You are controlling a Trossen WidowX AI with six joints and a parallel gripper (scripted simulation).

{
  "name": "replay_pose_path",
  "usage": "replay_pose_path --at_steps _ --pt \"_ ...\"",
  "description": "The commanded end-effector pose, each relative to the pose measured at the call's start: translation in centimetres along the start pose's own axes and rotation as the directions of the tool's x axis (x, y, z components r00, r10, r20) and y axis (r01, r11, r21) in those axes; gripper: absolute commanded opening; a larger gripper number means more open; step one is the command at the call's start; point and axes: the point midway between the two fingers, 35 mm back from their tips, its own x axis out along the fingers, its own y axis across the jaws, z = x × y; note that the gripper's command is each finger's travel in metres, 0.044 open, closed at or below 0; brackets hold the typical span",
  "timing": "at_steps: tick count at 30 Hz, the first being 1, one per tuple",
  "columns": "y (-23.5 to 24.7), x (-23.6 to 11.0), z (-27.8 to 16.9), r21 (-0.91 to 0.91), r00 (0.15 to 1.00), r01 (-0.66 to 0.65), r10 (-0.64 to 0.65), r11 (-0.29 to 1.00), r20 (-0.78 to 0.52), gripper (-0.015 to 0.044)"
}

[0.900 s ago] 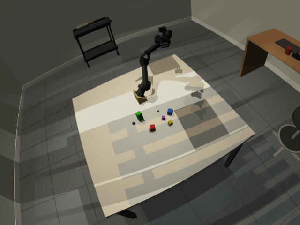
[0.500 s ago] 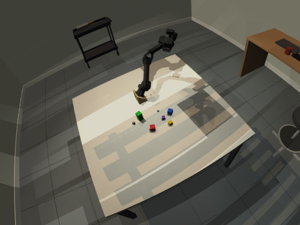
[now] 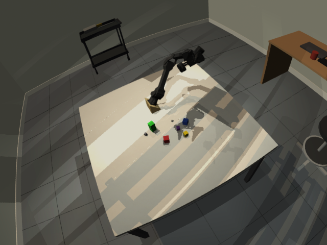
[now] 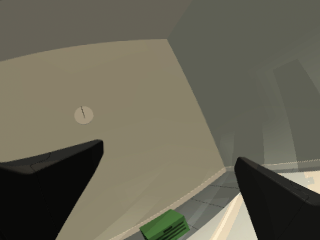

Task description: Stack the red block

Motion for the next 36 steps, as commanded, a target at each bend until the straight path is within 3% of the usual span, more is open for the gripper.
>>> replay_pose_path --at_steps 1,8,16,26,36 --pt "-2.5 4.1 -4.0 -0.226 0.986 0.096 -0.124 0.969 -0.114 0.0440" --pt "-7.4 9.0 -9.6 -0.512 0.902 0.143 -0.325 0.847 -0.285 0.0440" --pt "-14.1 12.5 -15.0 -0.721 0.710 0.064 -0.539 0.690 -0.452 0.0440" --pt "-22.5 14.2 -20.3 -0.784 0.370 -0.145 -0.702 0.603 -0.609 0.0440" --pt "-29.8 13.7 -24.1 -0.657 -0.010 -0.316 -0.694 0.685 -0.719 0.0440"
